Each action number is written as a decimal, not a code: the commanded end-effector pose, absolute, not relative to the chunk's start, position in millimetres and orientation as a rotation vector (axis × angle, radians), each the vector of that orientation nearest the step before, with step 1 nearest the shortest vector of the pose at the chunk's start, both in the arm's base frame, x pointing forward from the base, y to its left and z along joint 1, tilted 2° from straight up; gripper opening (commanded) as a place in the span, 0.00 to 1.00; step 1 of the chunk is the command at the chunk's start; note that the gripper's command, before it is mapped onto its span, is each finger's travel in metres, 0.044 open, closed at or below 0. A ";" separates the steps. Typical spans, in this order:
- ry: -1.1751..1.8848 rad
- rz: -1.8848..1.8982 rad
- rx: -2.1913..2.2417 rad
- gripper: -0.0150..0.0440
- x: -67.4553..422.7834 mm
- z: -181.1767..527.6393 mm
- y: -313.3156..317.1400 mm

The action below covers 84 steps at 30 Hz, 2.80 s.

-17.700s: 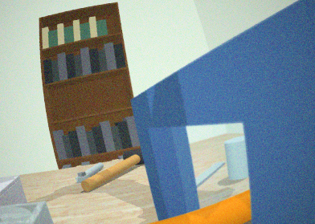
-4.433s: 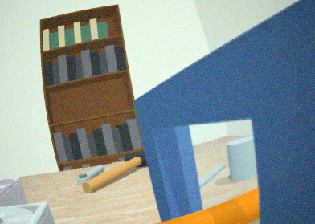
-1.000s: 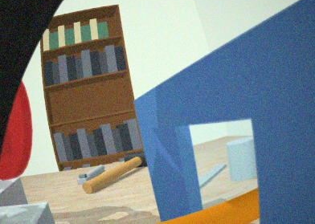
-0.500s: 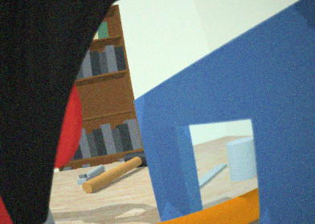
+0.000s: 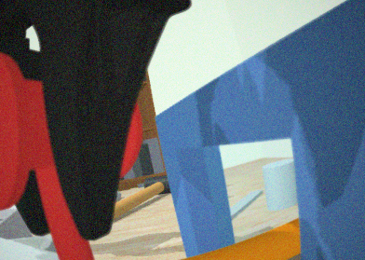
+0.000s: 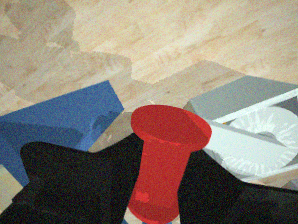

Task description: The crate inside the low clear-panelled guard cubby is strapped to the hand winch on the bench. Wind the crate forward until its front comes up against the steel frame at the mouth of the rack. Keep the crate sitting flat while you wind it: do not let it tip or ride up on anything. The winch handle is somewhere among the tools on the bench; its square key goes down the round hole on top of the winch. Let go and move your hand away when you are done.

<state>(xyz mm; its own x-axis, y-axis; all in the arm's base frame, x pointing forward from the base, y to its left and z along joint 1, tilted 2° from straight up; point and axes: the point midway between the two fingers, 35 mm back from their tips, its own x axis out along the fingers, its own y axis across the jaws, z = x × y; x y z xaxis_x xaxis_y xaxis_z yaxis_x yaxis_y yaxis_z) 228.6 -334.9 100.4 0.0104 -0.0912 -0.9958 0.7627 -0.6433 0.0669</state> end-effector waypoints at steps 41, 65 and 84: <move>0.753 -1.664 1.666 0.25 257.2 94.2 -251.6; 0.756 -1.665 1.667 0.25 245.1 91.5 -215.1; 0.759 -1.666 1.667 0.25 225.9 89.4 -190.9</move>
